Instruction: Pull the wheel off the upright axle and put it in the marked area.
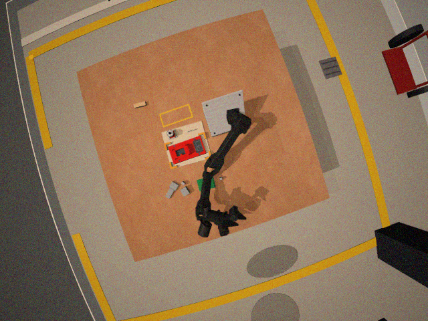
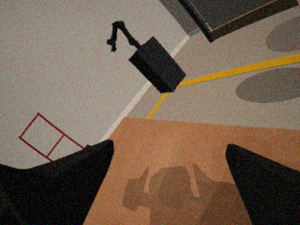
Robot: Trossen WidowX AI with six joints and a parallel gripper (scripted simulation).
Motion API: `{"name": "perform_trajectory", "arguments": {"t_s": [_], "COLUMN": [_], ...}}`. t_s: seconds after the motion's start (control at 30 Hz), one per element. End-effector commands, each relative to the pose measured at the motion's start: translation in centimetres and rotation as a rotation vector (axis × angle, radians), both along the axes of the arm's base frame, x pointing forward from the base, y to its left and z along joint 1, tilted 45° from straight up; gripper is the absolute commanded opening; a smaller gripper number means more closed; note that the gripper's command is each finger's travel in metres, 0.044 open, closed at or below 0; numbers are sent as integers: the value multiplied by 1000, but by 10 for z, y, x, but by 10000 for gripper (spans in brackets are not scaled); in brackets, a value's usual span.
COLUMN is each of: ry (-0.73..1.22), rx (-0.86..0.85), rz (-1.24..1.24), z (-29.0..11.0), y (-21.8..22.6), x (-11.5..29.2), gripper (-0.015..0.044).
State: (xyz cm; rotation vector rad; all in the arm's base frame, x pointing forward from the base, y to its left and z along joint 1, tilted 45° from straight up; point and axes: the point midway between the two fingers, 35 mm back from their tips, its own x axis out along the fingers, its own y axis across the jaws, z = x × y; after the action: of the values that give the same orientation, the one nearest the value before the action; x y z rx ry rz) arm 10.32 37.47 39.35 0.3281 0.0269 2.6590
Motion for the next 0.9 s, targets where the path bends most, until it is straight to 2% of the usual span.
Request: {"name": "perform_trajectory", "arguments": {"t_s": [0.0, 0.1, 0.37, 0.63, 0.73, 0.87], "ry": [0, -5, -30, -48, -4, -12], "rx": [2, 36, 223, 418, 429, 526], "rz": [2, 33, 220, 456, 549, 694], "z": [1, 14, 79, 128, 136, 150], "y": [-1, -9, -72, -160, -178, -232], "x": [-1, -13, -82, -147, -150, -174], "gripper": [374, 300, 300, 300, 300, 300]}}
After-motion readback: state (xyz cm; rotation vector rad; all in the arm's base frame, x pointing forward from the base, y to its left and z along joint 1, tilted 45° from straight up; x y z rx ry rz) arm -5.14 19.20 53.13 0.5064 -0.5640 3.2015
